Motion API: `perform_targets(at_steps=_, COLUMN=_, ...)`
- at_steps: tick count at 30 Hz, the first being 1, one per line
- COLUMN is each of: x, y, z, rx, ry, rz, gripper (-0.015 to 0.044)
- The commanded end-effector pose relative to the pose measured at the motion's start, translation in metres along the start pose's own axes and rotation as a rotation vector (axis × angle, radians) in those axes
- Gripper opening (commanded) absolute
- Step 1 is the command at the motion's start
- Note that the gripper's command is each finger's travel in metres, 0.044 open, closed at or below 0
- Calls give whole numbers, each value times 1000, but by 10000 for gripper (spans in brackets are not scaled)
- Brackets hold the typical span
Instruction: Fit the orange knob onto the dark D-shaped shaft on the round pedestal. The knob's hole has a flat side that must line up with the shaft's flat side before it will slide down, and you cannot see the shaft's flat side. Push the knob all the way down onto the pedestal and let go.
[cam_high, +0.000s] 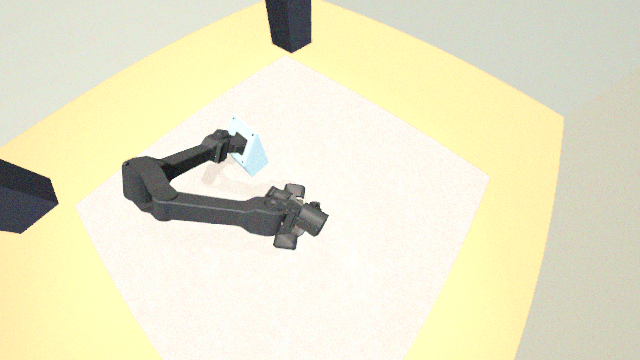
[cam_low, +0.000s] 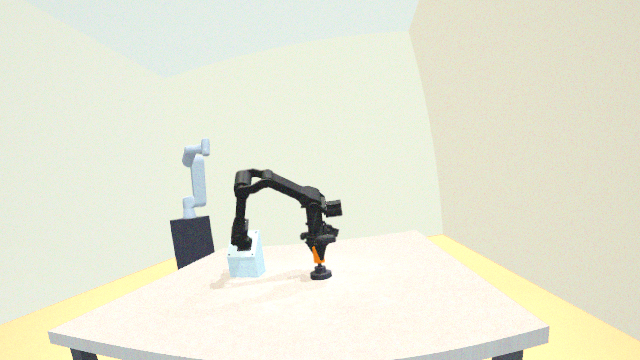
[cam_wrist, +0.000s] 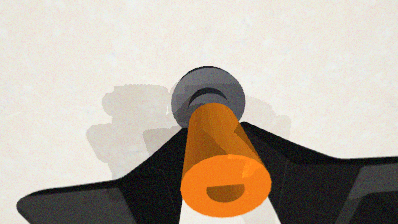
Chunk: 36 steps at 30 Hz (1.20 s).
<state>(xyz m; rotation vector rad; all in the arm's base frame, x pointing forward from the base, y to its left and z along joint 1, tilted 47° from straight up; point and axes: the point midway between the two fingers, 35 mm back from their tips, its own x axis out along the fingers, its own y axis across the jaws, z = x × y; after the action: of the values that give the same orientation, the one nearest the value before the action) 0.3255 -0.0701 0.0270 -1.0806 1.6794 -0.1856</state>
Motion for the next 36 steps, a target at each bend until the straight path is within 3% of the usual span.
perform_targets(at_steps=1, x=-2, y=-1, z=3, rx=-3, ry=-6, rz=-2, gripper=0)
perform_targets(at_steps=36, x=-2, y=3, z=-3, rx=-88, ry=-6, rz=-2, gripper=0)
